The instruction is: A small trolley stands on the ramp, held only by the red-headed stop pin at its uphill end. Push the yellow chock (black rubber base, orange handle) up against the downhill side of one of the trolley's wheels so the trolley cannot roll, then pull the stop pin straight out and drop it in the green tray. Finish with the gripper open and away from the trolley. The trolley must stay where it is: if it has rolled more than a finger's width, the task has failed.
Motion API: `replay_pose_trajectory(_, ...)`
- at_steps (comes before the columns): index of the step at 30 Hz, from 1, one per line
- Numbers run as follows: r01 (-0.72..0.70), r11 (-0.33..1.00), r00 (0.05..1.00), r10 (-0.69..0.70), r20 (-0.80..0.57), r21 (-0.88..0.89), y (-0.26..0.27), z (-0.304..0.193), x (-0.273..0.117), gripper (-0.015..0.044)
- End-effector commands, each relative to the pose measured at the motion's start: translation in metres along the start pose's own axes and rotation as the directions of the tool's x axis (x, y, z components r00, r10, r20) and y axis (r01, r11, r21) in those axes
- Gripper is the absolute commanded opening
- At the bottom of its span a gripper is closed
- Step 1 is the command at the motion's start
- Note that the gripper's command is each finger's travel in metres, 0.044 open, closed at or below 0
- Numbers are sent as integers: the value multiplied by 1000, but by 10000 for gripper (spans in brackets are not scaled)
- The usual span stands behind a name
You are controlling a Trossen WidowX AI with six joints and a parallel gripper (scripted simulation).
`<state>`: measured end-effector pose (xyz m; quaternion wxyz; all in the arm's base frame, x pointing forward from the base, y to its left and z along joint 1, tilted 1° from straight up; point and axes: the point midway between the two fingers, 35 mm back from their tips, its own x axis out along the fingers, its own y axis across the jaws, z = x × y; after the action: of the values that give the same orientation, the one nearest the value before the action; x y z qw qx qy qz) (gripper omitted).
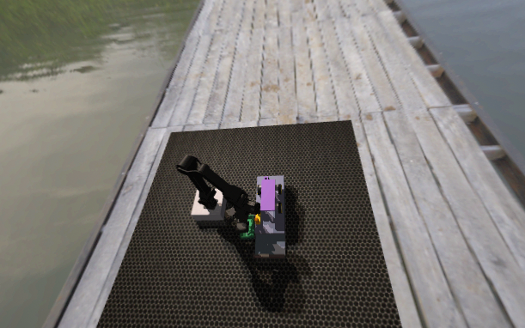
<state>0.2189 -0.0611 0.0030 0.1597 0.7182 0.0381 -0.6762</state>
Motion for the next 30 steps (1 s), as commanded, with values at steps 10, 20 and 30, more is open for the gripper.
replay_pose_trajectory(10,-4,1000,1000,4,-1,5,-9,-1,5,190)
replay_pose_trajectory(20,-3,1000,1000,3,-1,5,-13,-1,7,190)
replay_pose_trajectory(30,0,1000,1000,0,-1,-1,-13,-1,7,340)
